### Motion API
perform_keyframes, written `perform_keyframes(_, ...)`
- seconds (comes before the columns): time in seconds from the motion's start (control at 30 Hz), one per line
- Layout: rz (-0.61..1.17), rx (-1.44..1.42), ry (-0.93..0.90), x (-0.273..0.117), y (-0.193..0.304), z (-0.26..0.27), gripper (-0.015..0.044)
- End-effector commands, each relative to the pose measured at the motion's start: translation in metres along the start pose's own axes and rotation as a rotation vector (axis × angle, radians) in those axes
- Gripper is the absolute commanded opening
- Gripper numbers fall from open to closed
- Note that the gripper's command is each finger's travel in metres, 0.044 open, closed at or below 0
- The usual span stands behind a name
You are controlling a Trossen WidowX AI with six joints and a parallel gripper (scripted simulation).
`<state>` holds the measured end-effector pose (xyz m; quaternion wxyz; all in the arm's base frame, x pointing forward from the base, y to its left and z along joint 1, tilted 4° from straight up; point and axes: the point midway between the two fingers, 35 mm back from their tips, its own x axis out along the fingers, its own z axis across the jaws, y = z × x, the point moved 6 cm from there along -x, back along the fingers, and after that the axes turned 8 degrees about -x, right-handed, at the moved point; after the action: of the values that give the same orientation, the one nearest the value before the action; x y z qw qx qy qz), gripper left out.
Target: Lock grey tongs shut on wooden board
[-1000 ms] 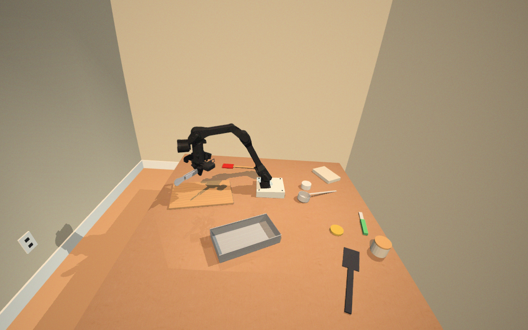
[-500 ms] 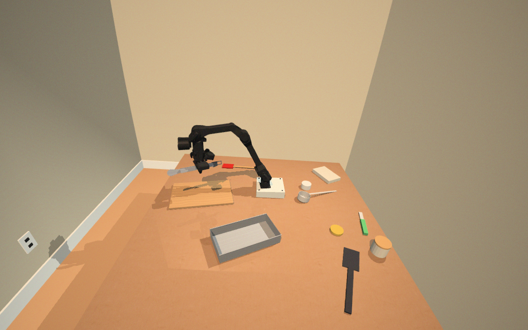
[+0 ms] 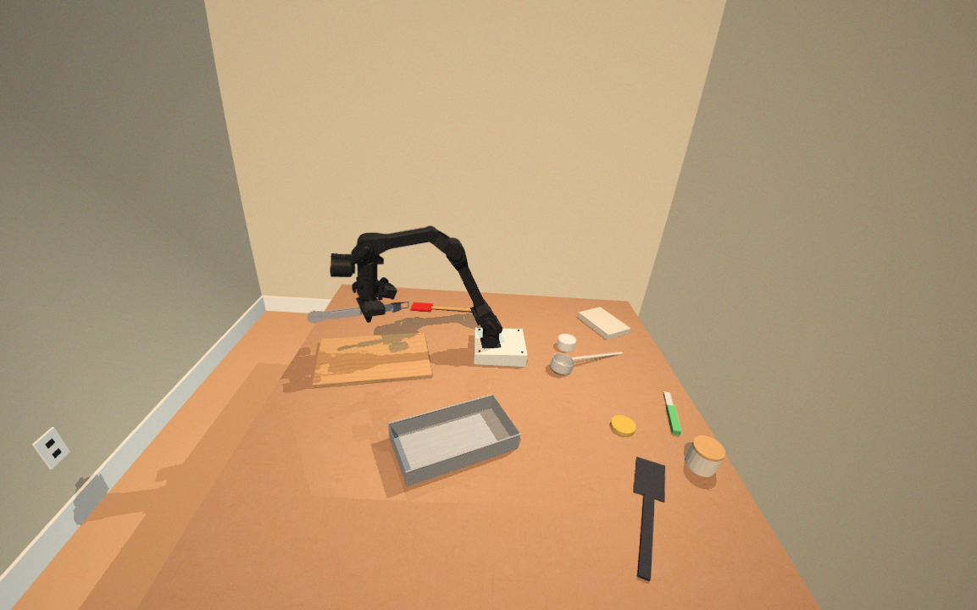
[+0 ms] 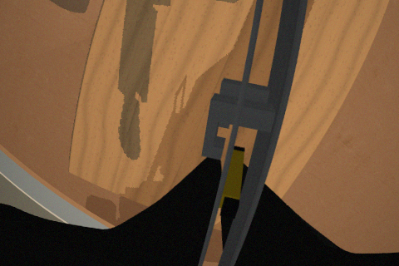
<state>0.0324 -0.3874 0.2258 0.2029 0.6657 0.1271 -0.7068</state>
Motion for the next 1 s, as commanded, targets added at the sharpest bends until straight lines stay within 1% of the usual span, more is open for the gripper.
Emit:
perform_keyframes(0.0, 0.058, 0.013, 0.000, -0.001, -0.001, 0.001, -0.0150)
perform_keyframes(0.97, 0.492, 0.048, -0.039, 0.019, -0.014, 0.010, -0.0150)
